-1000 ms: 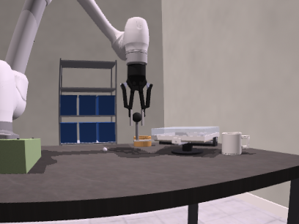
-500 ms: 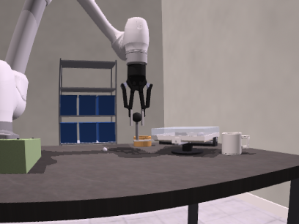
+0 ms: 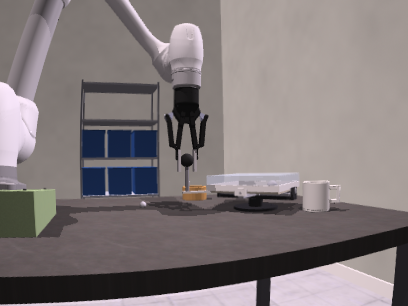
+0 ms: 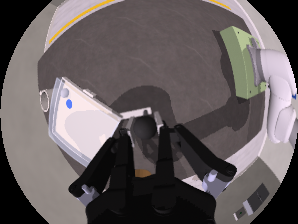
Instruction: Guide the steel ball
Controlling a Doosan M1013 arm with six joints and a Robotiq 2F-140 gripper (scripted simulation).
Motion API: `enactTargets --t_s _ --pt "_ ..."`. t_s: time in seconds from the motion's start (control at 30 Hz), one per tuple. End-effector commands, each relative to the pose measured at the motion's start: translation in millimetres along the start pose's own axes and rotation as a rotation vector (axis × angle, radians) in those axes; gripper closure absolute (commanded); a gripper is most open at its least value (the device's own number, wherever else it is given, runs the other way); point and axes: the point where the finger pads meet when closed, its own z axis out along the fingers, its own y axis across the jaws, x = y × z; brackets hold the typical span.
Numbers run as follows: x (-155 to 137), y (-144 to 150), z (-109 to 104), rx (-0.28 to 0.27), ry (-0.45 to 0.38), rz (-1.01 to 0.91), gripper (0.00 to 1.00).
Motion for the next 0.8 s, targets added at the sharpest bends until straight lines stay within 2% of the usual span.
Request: enactTargets --t_s 0.0,0.77 --pt "1.9 0.1 0.3 0.0 0.0 0.0 1.0" --pt "1.1 0.1 0.3 0.0 0.0 0.0 1.0"
